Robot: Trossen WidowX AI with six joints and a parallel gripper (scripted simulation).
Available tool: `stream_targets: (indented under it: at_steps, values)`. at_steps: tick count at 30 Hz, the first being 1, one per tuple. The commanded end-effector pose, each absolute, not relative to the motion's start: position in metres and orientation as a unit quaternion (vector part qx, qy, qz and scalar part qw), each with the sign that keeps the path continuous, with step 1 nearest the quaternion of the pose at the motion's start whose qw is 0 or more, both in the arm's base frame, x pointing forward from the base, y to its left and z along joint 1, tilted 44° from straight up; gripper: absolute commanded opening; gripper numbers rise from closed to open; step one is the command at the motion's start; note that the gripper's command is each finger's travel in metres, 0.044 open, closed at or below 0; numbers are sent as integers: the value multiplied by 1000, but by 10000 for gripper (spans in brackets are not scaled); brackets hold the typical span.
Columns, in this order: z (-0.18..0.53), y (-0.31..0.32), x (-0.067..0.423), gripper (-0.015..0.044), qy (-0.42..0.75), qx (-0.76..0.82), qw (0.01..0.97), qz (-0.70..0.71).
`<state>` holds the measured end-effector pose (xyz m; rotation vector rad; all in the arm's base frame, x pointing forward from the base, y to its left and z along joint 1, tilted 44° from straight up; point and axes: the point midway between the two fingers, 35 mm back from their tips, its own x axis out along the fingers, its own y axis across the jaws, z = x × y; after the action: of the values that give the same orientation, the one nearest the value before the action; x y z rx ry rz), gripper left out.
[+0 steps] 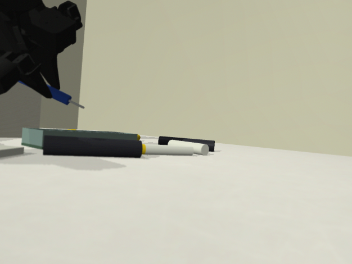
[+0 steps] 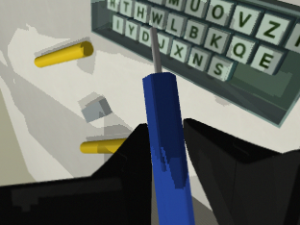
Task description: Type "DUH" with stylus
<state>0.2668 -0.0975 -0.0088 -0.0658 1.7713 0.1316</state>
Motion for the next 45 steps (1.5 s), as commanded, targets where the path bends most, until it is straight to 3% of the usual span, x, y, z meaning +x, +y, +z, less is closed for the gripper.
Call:
stream_targets:
  at_steps: [1, 19, 45]
  values:
    - [-12, -91, 271, 0, 780, 18, 626, 19]
    - [-24, -62, 282, 0, 781, 215, 560, -177]
    - [-40, -22, 293, 0, 703, 406, 383, -440]
